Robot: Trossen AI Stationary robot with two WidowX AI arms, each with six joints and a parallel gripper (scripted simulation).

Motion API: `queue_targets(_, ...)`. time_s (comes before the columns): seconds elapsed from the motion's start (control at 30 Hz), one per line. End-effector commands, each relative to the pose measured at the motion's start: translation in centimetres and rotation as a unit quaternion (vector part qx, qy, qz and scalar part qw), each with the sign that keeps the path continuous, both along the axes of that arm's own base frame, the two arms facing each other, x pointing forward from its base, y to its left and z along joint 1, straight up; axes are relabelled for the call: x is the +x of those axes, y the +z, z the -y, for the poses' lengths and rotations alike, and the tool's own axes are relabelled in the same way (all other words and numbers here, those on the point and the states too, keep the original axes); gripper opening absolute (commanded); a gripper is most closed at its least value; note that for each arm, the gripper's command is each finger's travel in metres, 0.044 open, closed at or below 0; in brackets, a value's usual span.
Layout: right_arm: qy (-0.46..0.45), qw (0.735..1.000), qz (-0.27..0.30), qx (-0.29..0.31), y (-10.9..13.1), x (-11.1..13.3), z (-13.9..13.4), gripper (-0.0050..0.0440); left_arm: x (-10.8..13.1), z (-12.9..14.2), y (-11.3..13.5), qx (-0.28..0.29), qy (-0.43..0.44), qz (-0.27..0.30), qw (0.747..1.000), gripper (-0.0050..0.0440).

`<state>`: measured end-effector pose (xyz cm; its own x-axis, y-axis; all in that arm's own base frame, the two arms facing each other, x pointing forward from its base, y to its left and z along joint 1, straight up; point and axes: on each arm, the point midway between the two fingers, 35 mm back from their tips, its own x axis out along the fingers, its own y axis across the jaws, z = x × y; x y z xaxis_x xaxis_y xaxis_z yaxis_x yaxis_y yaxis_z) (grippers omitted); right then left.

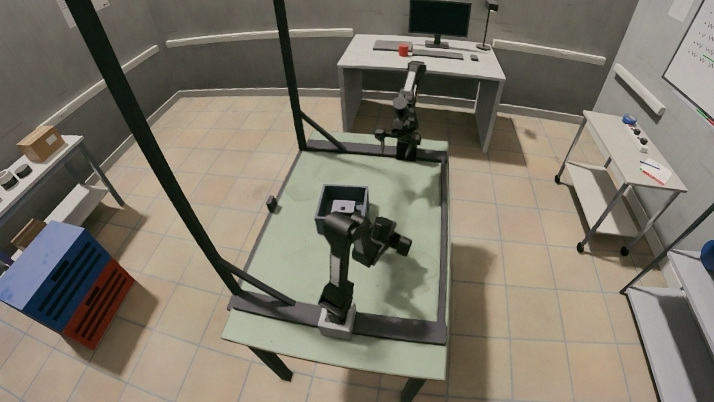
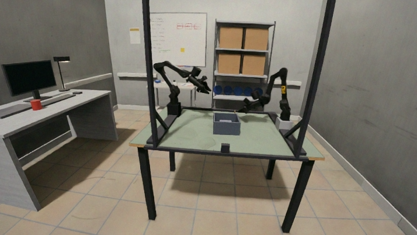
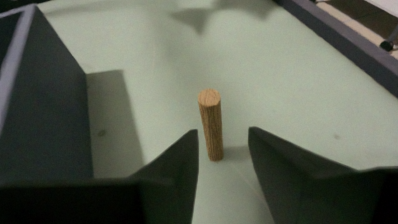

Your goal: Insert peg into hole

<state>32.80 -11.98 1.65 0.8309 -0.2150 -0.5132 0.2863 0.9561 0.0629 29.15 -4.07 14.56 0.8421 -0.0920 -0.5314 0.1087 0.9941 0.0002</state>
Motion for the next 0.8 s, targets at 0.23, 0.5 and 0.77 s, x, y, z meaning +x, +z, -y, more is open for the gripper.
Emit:
queue_targets(0.23, 0.0, 1.0, 0.011, -0.006, 2.8, -1.7, -0.3, 0.0226, 0.4, -0.2, 1.7, -0.003, 0.006, 0.018, 1.0, 0.044)
queue_targets(0.5, -0.001, 1.0, -0.028, -0.004, 4.6, -0.2, 0.2, 0.0418, 0.2, -1.4, 6.3, -0.003, 0.025, 0.018, 1.0, 0.044)
queue_targets(0.77, -0.003, 0.997, -0.074, 0.004, 6.0, 1.7, 0.8, 0.044, -0.2, -2.1, 8.7, -0.002, 0.036, 0.014, 0.999, 0.044)
